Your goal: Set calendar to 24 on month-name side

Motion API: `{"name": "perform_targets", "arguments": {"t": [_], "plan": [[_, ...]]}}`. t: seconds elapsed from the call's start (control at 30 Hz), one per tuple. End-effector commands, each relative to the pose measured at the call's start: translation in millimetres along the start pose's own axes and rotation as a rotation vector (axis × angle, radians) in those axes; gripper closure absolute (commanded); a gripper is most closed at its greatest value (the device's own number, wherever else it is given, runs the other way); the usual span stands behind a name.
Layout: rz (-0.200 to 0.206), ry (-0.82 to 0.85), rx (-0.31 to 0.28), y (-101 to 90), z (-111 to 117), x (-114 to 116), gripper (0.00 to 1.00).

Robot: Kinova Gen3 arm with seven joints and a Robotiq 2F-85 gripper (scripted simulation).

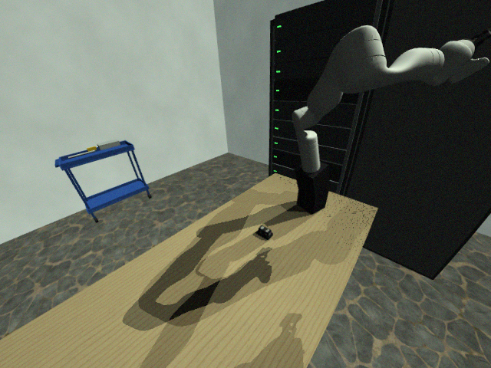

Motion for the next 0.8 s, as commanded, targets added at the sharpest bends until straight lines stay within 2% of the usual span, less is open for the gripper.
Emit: {"name": "perform_targets", "arguments": {"t": [0.0, 0.1, 0.2, 0.27, 0.3, 0.33, 0.37, 0.4, 0.43, 0.47, 0.5, 0.53, 0.57, 0.6, 0.63, 0.67, 0.77], "plan": [[-0.007, 0.026, 0.094, -21.0, 36.2, 9.9, 0.0], [-0.018, 0.063, 0.214, -53.7, 82.7, 27.3, 0.0], [-0.017, 0.067, 0.213, -53.7, 83.2, 27.7, 0.0], [-0.024, 0.1, 0.315, -85.3, 119.7, 43.8, 0.0], [-0.024, 0.102, 0.314, -85.3, 119.8, 44.1, 0.0], [-0.027, 0.123, 0.37, -104.4, 139.1, 53.8, 0.0], [-0.027, 0.123, 0.37, -104.4, 139.1, 53.8, 0.0], [-0.03, 0.146, 0.431, -125.9, 158.4, 64.8, 0.0], [-0.03, 0.146, 0.431, -125.9, 158.4, 64.8, 0.0], [-0.032, 0.171, 0.494, -149.7, 177.5, 77.0, 0.0], [-0.032, 0.171, 0.494, -149.7, 177.5, 77.0, 0.0], [-0.034, 0.199, 0.56, -175.7, 195.9, 90.5, 0.0], [-0.034, 0.199, 0.56, -175.7, 195.9, 90.5, 0.0], [-0.036, 0.23, 0.629, -201.7, 211.9, 104.4, 0.0], [-0.036, 0.23, 0.629, -203.9, 213.2, 105.3, 0.0], [-0.037, 0.263, 0.699, -228.4, 226.1, 119.1, 0.0], [-0.037, 0.263, 0.699, -234.1, 229.0, 121.4, 0.0]]}}
Point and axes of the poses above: the point where the finger pads meet when closed, its own y axis out along the fingers, its own x axis across the jaws, z = x × y, the point moved 1 cm from there along -y, back along the fingers, and after that the axes turned 15 degrees about -y, right-handed, at the moved point
